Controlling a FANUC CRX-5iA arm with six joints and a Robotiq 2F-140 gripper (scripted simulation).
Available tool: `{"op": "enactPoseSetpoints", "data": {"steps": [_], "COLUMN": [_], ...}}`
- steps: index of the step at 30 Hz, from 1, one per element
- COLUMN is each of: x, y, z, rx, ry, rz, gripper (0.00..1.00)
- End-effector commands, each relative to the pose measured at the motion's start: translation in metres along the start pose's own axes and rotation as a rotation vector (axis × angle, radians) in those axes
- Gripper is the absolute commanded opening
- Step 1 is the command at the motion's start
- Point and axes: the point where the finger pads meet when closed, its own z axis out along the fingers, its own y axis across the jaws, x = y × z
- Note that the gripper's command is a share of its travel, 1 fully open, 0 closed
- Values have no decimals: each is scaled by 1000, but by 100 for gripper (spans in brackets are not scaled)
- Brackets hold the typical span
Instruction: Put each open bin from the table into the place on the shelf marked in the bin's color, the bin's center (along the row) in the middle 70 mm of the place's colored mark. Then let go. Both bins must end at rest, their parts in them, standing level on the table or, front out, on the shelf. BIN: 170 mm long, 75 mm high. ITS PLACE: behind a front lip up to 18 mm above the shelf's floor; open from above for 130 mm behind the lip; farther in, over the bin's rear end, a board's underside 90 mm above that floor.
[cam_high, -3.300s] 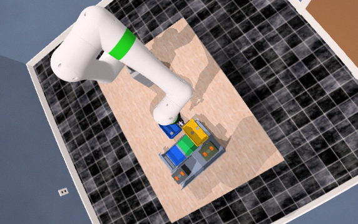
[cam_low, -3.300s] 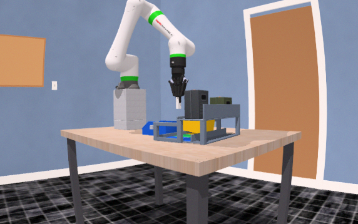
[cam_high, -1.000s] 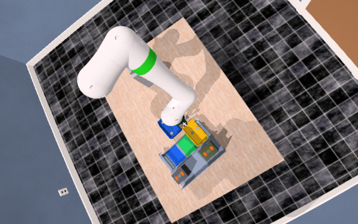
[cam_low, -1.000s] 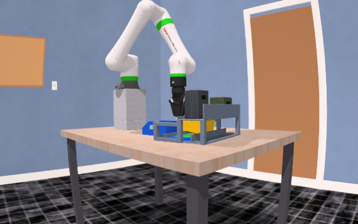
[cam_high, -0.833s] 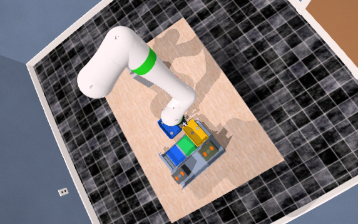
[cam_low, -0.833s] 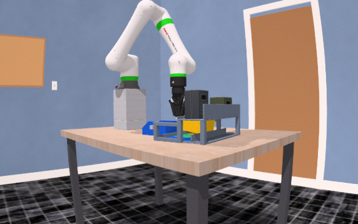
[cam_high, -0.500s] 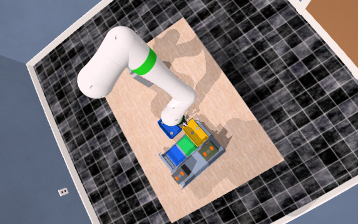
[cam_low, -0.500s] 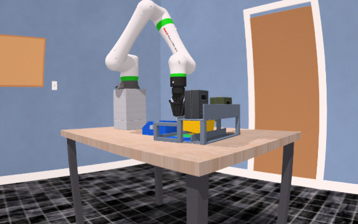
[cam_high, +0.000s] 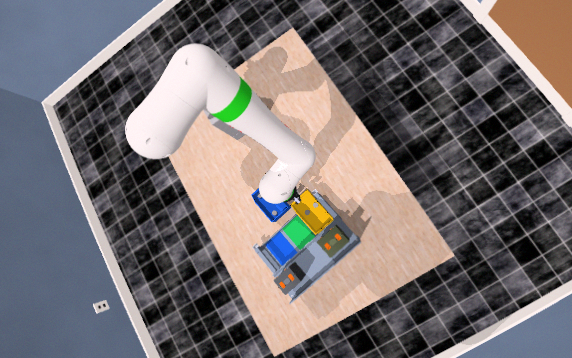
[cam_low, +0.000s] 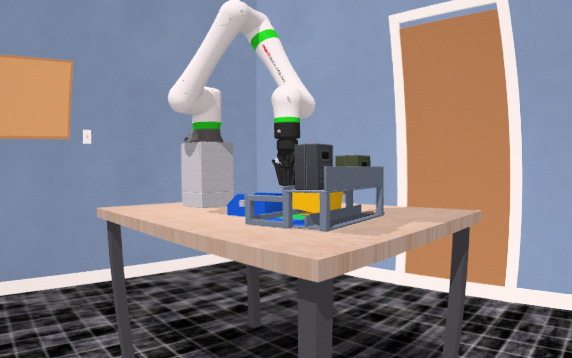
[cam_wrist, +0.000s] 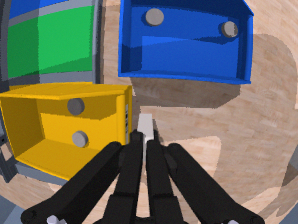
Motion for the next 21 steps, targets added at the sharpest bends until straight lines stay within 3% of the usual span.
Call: {"op": "enactPoseSetpoints", "data": {"steps": [1,21], "x": [0,0], "y": [-3,-7], "z": [0,0], "rx": [0,0], "ry": [0,0], "rz": [0,0], "gripper": [0,0]}}
